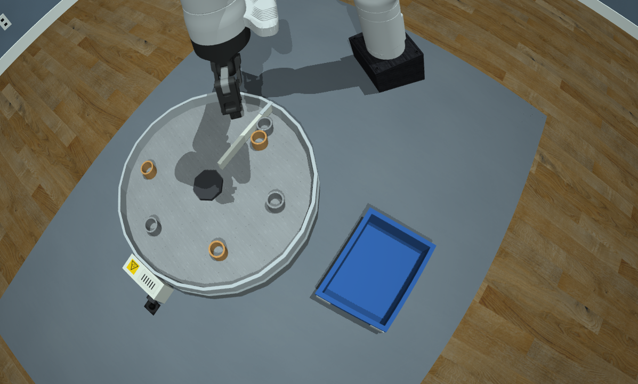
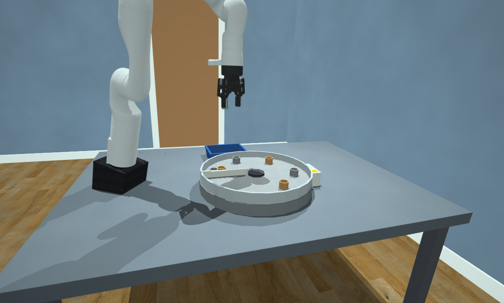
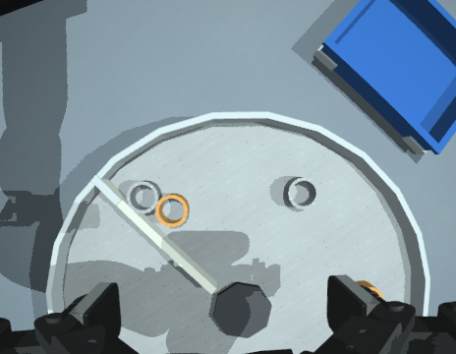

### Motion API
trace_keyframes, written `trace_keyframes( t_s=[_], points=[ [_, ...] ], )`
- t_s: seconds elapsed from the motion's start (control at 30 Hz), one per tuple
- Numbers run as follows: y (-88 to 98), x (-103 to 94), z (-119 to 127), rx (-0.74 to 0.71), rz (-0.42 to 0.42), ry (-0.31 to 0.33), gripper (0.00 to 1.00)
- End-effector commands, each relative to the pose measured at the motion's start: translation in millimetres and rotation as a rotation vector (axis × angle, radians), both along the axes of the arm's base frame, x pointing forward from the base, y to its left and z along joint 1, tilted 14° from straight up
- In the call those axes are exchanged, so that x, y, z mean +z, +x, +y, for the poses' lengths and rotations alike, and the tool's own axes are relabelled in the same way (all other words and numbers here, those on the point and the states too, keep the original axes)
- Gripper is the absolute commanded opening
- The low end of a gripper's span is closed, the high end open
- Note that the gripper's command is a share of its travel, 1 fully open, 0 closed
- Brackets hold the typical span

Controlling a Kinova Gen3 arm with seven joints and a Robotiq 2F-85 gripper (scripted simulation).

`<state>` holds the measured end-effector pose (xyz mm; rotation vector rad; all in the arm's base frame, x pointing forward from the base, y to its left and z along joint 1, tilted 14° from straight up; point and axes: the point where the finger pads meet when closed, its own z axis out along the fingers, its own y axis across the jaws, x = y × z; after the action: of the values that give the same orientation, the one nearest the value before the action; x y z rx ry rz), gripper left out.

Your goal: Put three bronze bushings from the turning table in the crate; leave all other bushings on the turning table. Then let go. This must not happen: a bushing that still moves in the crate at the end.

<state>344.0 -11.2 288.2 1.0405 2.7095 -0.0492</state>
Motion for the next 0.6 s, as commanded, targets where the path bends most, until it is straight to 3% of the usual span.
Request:
trace_keyframes(
  t_s=[0.0,0.1,0.57],
  points=[
    [-5.7,-10.4,-16.8,-0.005,0.002,0.001,1.0],
    [-13.7,-28.1,-43.8,-0.005,0.002,0.001,1.0],
    [-13.7,-28.0,-43.8,-0.005,0.002,0.001,1.0]
  ],
)
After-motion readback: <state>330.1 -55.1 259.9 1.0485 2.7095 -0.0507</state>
